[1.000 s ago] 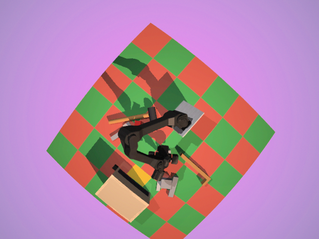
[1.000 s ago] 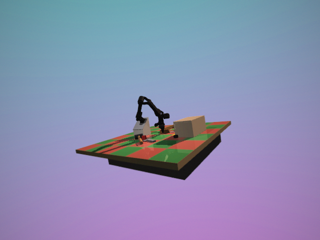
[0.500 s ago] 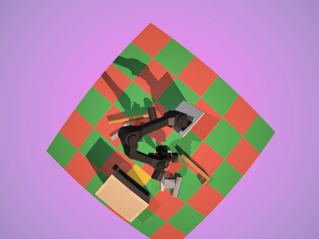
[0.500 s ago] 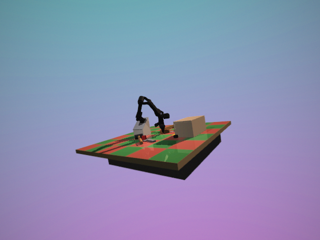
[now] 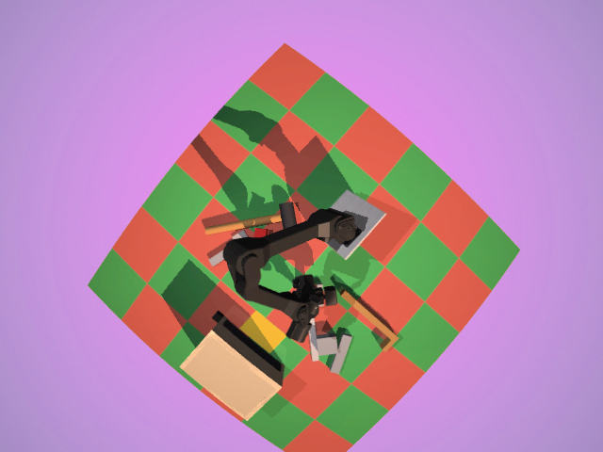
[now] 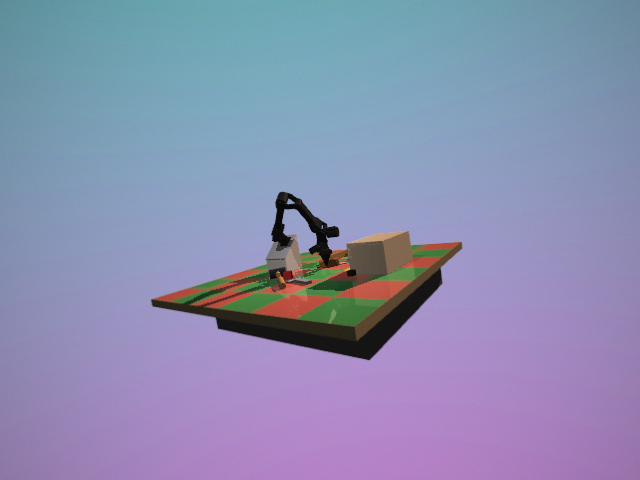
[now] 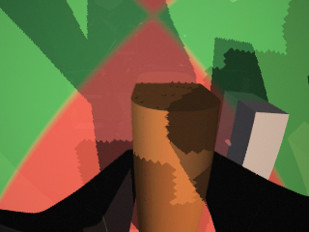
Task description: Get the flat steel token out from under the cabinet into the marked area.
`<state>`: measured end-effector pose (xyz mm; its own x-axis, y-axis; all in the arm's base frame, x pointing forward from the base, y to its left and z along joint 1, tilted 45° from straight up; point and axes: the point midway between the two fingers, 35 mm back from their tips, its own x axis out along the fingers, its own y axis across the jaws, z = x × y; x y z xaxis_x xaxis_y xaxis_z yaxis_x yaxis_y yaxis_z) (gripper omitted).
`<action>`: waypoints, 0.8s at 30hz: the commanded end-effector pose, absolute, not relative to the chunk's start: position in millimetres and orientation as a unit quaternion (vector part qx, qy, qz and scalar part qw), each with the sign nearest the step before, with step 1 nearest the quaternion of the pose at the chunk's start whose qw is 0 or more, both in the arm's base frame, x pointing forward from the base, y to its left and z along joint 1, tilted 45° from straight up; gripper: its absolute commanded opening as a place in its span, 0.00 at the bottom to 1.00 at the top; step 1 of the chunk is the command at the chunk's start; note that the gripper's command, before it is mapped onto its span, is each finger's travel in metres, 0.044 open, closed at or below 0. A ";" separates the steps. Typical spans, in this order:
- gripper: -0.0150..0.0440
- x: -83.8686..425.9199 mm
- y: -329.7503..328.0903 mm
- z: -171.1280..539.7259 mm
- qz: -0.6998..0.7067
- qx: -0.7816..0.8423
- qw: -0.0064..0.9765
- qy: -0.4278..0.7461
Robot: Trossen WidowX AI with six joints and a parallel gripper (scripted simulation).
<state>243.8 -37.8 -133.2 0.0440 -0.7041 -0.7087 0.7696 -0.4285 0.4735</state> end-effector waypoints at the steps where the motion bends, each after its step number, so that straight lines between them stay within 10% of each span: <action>1: 0.25 242.3 -35.6 -133.8 -0.690 0.477 0.542 0.050; 24: 0.25 241.2 -30.5 -138.4 -0.692 0.516 0.505 -0.001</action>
<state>237.9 -32.2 -138.0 0.0346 -0.6986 -0.7146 0.7267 -0.4733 0.4979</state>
